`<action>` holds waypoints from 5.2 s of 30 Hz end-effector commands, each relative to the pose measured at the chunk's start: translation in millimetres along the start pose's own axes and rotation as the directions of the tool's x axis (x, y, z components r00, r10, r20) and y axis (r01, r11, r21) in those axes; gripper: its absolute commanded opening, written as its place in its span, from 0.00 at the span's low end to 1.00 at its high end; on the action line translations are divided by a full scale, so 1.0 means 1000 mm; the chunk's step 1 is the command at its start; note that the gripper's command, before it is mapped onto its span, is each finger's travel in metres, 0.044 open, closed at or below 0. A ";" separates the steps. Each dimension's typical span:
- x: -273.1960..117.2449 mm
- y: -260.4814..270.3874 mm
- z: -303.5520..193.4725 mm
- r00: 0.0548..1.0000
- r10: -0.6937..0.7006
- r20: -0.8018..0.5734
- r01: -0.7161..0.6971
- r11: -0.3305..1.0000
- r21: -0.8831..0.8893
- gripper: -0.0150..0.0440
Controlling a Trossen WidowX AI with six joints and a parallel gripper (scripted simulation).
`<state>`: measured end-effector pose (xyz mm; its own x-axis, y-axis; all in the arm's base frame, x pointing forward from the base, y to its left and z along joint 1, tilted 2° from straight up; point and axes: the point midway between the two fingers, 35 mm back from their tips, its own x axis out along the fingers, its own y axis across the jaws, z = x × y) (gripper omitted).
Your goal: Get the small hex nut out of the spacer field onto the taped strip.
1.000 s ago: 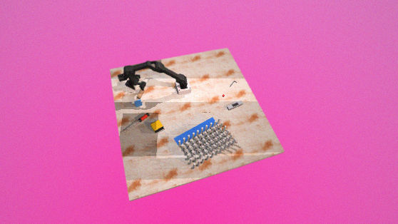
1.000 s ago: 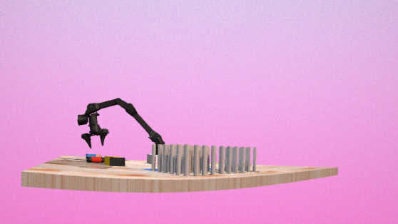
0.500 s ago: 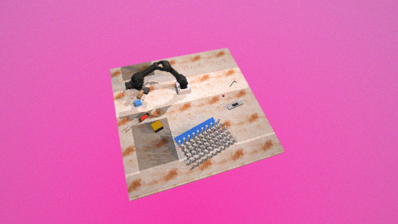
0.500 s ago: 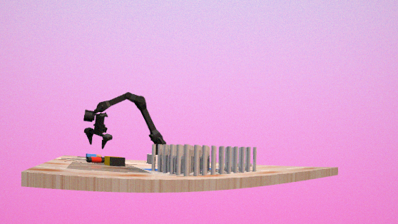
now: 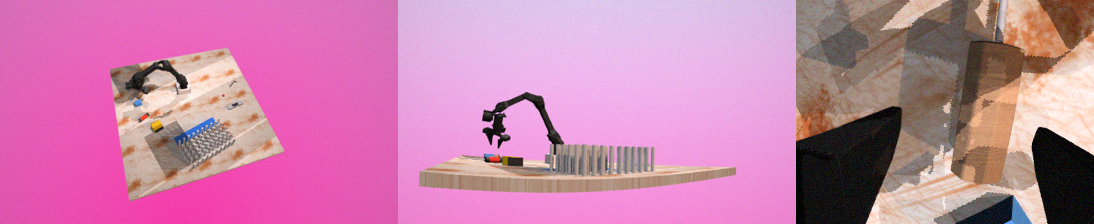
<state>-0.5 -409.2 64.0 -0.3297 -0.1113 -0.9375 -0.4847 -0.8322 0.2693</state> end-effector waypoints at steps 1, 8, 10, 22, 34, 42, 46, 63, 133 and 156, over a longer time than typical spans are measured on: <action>0.000 0.001 0.000 1.000 0.005 0.002 -0.005 1.000 0.004 0.73; 0.008 -0.001 -0.003 1.000 0.005 0.002 -0.005 1.000 0.004 0.73; 0.011 -0.002 -0.004 1.000 0.005 0.002 -0.005 1.000 0.004 0.73; 0.030 -0.007 -0.009 1.000 0.005 0.002 -0.005 1.000 0.004 0.73; 0.048 -0.012 -0.014 1.000 0.005 0.002 -0.005 1.000 0.004 0.73; 0.059 -0.017 -0.017 1.000 0.004 0.002 -0.004 1.000 0.004 0.73; 0.064 -0.019 -0.018 1.000 0.004 0.002 -0.004 1.000 0.004 0.73; 0.046 -0.009 -0.017 1.000 0.005 0.001 -0.005 1.000 0.004 0.28; -0.169 -0.132 -0.056 0.948 -0.148 -0.282 -0.247 0.219 -0.944 0.25; -0.202 -0.228 -0.057 0.892 -0.295 -0.344 -0.449 -0.484 -0.751 0.25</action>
<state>217.3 -236.7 176.6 0.1064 -0.0475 -0.9932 0.9934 -0.0387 0.1083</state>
